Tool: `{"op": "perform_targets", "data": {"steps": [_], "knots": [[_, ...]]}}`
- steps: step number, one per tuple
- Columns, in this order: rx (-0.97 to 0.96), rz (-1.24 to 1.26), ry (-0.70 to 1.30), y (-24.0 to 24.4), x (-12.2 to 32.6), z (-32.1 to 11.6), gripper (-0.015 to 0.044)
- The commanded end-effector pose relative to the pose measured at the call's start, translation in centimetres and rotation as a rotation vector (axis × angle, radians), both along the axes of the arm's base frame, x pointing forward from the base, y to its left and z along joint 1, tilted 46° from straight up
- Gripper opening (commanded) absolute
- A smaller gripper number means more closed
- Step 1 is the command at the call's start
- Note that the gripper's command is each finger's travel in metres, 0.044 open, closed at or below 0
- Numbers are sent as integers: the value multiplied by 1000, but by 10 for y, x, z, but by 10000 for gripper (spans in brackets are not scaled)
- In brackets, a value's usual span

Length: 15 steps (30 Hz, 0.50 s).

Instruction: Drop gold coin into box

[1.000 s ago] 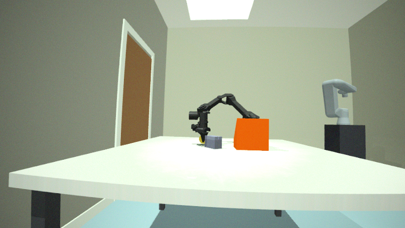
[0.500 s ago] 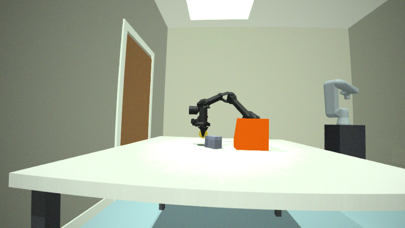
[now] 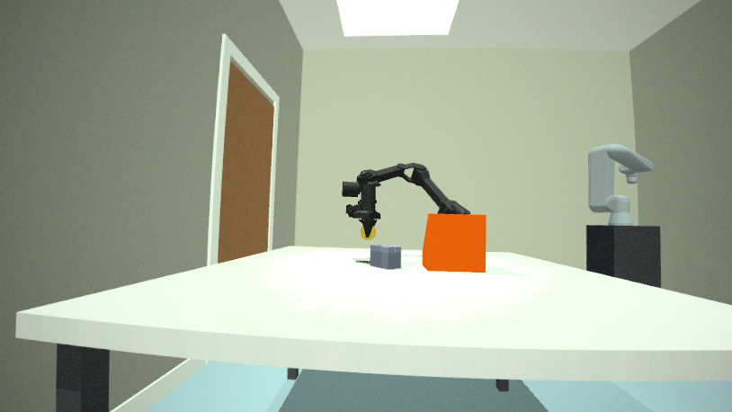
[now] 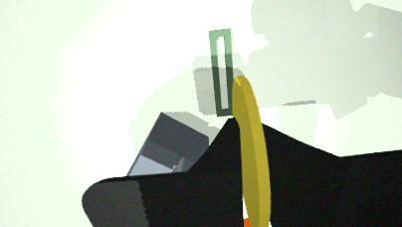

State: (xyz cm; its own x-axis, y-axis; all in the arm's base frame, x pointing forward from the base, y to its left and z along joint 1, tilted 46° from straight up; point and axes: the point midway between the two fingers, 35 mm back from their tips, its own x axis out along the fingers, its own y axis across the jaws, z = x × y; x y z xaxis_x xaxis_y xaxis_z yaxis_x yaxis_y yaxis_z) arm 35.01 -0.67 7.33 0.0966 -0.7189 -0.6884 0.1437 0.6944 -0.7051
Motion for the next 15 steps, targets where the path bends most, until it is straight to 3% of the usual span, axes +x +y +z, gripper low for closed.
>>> {"op": "perform_targets", "data": {"steps": [1, 15], "knots": [[7, -5, -17, 5, 1, 6, 0], [53, -322, -346, 1, 3, 10, 0]]}}
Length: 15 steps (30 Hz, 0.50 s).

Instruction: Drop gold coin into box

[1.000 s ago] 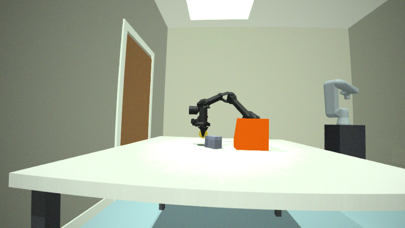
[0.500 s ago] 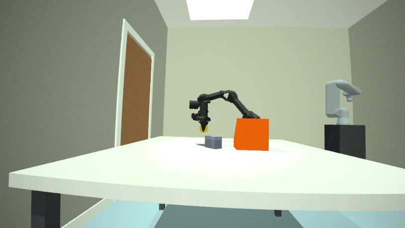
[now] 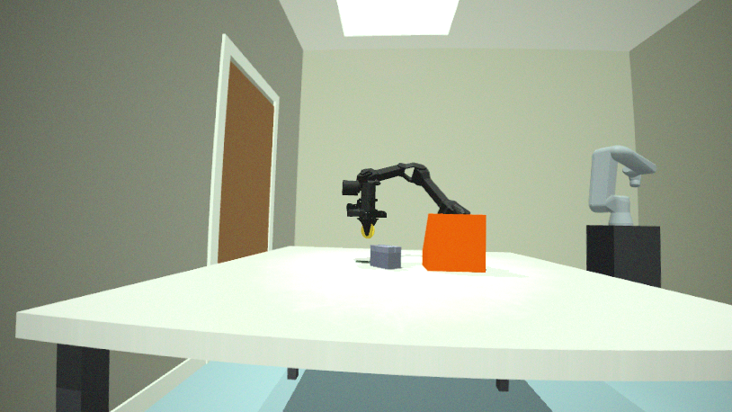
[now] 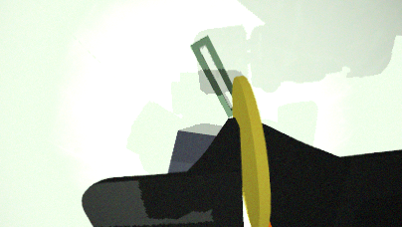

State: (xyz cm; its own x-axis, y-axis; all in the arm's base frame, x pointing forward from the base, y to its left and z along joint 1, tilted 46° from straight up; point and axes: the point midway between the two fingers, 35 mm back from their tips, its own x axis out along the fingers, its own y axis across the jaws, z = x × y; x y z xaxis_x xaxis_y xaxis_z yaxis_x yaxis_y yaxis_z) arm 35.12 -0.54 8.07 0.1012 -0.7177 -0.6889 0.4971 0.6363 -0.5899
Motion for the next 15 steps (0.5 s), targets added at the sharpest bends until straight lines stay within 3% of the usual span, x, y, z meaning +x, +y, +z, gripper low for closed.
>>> {"op": "perform_targets", "data": {"steps": [1, 6, 15], "knots": [[18, -88, -96, 0, 2, 3, 0], [33, -190, -202, -1, 2, 5, 0], [35, -194, -206, 3, 0, 0, 0]]}}
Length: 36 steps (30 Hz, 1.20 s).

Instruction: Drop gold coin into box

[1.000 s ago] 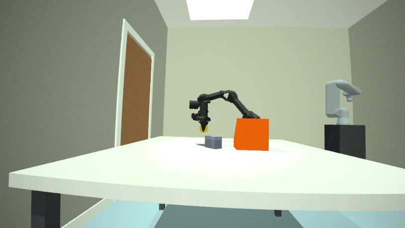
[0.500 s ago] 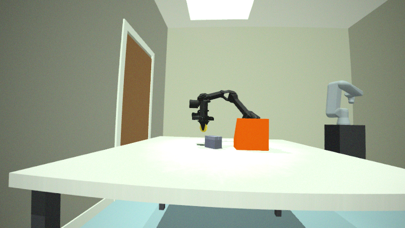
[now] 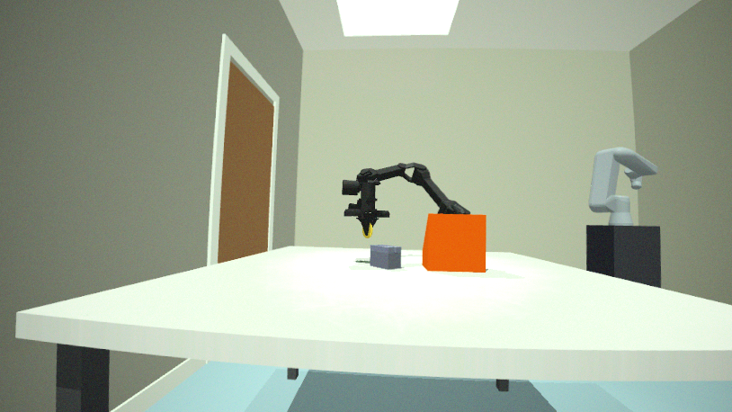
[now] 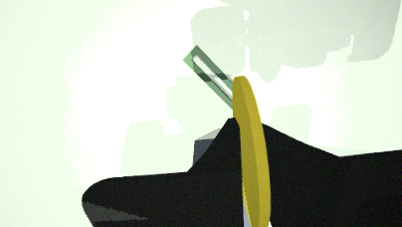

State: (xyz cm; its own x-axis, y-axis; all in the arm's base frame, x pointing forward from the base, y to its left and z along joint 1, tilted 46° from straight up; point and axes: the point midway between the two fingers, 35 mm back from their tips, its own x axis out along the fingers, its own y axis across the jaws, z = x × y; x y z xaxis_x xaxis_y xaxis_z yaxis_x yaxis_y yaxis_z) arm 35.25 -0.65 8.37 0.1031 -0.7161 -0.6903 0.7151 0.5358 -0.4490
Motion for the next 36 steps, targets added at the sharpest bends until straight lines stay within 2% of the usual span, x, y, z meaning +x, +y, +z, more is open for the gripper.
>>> {"op": "perform_targets", "data": {"steps": [1, 36], "knots": [[5, -2, -5, 6, -3, -4, 0], [14, -2, -2, 52, -58, -59, 0]]}}
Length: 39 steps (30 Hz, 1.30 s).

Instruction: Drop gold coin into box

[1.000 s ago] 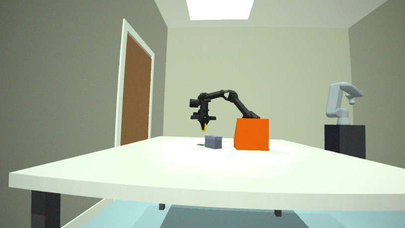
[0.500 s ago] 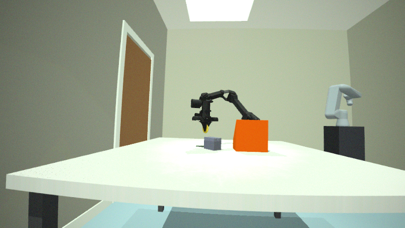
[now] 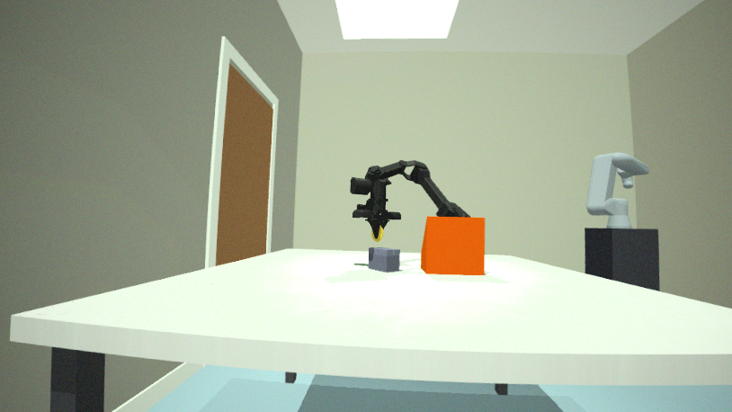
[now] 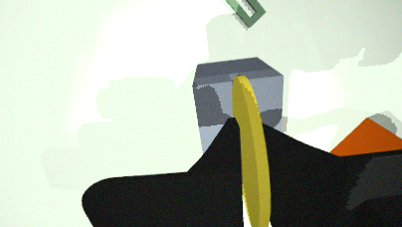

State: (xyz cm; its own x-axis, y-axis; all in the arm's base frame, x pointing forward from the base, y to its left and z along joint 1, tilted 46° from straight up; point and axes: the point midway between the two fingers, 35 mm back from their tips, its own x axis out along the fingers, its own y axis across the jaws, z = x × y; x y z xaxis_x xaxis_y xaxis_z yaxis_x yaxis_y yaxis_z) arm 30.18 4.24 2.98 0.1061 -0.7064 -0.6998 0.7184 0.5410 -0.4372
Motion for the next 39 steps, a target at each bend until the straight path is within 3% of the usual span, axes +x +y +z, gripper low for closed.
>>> {"op": "perform_targets", "data": {"steps": [1, 39], "knots": [[-1, -1, 4, 4, -9, -7, 0], [-6, -2, 0, 13, -26, -21, 0]]}}
